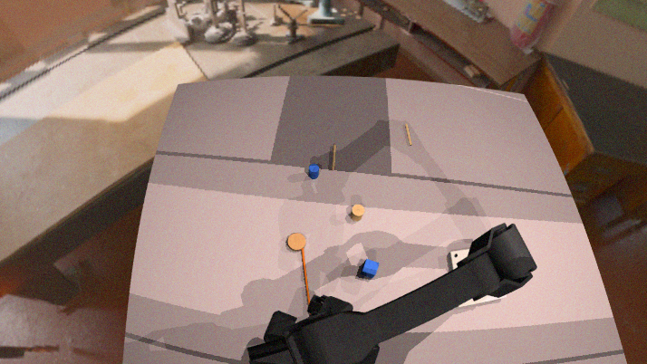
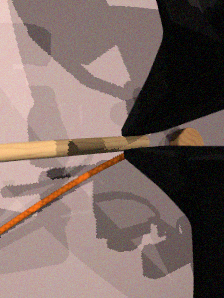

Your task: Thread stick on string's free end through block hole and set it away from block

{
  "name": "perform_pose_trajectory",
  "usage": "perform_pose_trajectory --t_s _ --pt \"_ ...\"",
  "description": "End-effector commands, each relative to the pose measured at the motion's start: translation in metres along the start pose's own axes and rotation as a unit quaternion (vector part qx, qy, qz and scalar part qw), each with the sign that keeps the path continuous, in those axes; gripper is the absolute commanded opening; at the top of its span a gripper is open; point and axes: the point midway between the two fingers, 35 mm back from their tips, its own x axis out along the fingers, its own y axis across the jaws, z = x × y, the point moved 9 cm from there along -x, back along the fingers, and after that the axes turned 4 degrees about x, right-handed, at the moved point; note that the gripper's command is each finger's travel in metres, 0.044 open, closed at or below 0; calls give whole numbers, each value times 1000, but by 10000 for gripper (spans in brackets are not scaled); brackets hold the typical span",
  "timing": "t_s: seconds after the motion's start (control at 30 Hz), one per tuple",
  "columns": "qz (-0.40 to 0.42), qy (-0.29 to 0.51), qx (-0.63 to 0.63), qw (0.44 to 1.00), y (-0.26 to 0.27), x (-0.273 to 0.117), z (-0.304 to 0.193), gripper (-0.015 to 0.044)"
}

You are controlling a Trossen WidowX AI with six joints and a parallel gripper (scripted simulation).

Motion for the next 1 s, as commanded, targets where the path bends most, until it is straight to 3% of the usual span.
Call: perform_pose_trajectory --t_s 0.0,0.97 --pt "1 -1 2 1000 -3 2 1 0" --pt "0 -2 2 1000 -24 26 14 0"
